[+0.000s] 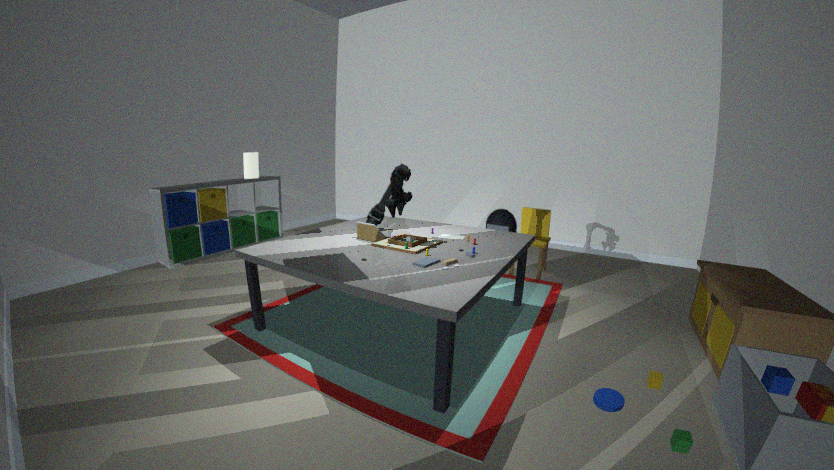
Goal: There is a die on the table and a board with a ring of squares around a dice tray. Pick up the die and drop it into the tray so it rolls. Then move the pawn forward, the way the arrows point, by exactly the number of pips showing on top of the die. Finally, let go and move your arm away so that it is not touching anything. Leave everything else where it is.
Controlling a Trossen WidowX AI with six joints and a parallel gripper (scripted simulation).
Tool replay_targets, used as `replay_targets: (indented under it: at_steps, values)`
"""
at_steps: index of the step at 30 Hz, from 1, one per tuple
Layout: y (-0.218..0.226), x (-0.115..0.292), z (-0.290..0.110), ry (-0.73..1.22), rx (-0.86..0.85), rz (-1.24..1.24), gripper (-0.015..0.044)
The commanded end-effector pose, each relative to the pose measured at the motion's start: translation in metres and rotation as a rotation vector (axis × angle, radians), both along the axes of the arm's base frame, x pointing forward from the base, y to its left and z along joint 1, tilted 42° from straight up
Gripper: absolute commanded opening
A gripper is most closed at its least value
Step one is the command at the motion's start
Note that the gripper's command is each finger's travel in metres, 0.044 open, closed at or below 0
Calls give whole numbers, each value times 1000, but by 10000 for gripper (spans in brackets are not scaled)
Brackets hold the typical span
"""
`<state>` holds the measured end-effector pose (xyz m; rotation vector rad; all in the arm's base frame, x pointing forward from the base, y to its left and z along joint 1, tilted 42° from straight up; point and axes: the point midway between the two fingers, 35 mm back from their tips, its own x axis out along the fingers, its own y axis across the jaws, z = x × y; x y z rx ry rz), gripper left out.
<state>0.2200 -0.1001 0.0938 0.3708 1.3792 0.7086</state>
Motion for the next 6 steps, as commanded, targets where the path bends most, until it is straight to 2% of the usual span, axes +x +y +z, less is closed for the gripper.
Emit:
replay_targets:
  at_steps: [1, 6]
  values:
    - [-1, 7, -6, -11, 1, 15, 440]
    - [-1, 7, -6, -11, 1, 15, 440]
